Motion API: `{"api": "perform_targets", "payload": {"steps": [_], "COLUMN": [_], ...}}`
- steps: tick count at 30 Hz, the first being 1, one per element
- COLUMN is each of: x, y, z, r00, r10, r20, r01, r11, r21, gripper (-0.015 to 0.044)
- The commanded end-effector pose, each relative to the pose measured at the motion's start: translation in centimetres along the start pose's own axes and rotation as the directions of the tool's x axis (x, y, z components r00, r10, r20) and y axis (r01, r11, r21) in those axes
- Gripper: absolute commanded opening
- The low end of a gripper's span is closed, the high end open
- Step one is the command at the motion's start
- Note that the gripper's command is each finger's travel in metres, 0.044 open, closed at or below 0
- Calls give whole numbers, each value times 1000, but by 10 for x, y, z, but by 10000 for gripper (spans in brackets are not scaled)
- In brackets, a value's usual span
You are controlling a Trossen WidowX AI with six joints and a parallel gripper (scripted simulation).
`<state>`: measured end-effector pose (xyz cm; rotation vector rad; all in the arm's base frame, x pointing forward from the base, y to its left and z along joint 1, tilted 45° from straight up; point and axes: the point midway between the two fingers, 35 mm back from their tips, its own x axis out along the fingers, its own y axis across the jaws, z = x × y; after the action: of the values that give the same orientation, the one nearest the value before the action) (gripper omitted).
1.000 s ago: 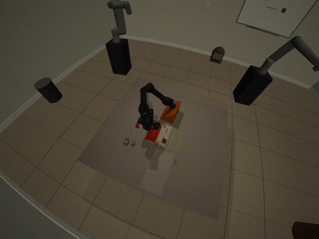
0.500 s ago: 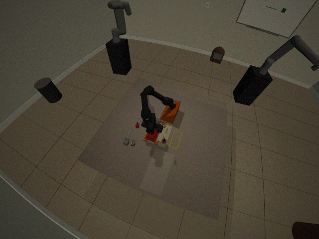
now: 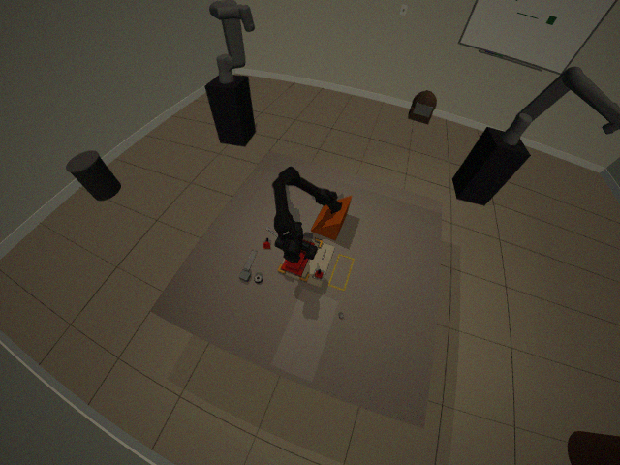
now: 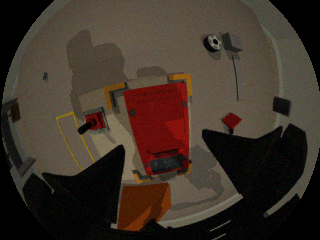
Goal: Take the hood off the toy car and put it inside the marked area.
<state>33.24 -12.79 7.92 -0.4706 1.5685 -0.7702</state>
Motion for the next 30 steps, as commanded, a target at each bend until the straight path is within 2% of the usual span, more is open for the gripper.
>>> {"api": "perform_targets", "payload": {"steps": [1, 30], "x": [4, 21], "y": [0, -1], "z": [-1, 0], "r00": [1000, 1000], "r10": [0, 0], "r20": [-4, -4], "r01": [0, 0], "r11": [1000, 1000], "r21": [-5, -5], "gripper": [440, 440]}}
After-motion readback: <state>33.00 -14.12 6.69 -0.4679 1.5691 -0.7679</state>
